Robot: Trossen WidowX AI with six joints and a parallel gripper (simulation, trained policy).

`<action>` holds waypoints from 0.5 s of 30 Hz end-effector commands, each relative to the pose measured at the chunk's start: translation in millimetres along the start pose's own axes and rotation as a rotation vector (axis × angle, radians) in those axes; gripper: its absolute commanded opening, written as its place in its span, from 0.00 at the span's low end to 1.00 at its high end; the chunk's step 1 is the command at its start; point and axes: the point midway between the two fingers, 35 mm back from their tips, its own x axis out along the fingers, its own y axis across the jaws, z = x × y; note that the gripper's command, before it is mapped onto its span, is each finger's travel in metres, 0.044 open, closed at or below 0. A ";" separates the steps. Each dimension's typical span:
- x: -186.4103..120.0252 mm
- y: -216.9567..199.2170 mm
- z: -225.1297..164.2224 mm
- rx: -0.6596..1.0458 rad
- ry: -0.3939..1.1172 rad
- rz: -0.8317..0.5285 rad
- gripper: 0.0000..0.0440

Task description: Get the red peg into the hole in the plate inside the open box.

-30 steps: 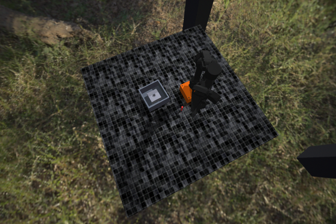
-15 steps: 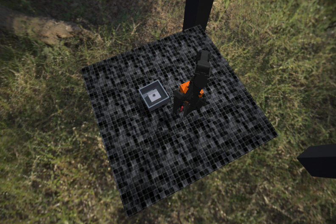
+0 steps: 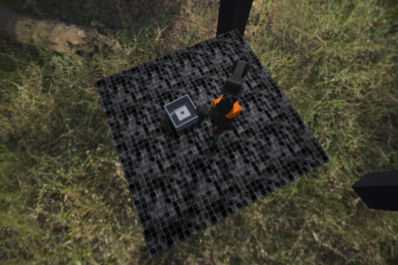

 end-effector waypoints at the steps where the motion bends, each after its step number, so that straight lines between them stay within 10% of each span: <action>1: 6.1 4.9 -17.8 0.090 0.062 0.023 1.00; 15: 27.3 31.1 -89.1 0.493 0.344 0.063 1.00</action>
